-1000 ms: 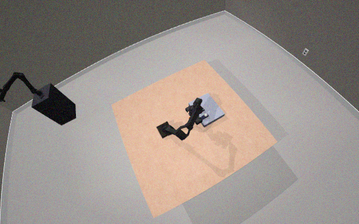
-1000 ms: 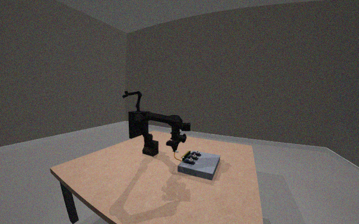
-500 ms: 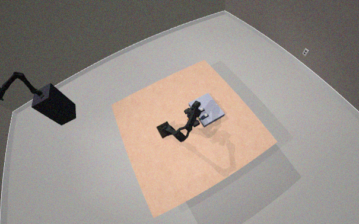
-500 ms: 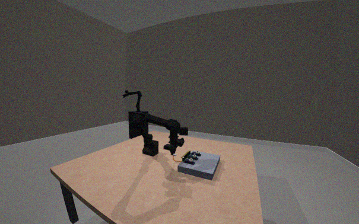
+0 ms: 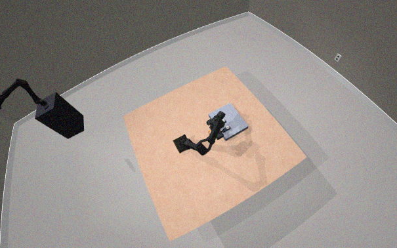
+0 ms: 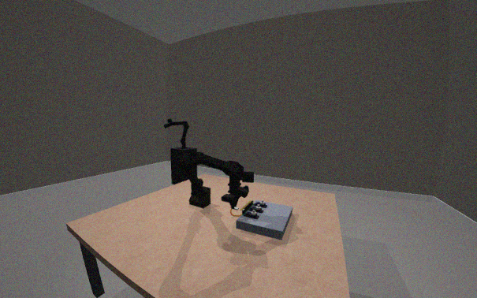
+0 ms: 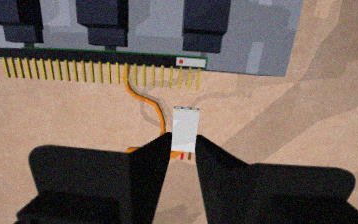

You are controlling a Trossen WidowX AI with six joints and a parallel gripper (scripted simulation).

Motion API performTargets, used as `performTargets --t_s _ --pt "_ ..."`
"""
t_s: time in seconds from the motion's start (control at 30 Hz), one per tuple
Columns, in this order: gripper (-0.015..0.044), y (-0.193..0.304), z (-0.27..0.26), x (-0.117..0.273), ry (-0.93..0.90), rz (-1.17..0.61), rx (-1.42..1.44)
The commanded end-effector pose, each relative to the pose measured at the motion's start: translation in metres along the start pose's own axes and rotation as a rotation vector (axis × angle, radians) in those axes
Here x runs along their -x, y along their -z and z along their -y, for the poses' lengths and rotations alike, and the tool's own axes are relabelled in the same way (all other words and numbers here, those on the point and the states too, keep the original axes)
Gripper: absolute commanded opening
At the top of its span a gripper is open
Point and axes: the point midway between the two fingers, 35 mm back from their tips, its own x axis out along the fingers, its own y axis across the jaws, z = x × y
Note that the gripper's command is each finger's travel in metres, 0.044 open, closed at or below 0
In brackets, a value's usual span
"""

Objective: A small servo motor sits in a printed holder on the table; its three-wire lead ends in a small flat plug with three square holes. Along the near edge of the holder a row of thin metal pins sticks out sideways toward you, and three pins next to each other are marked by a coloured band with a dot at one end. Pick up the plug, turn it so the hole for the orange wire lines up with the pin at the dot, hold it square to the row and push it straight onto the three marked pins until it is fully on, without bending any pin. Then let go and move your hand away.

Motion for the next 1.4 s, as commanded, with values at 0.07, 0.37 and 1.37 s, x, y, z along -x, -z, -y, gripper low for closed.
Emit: performTargets --t_s 0.07,0.37,1.37 --pt "0.0000 -0.010 0.000 0.000 0.003 0.002 0.005" --pt "0.0000 -0.015 0.000 0.000 0.003 0.002 0.005" --pt "0.0052 -0.031 0.000 0.000 0.003 0.003 0.004"
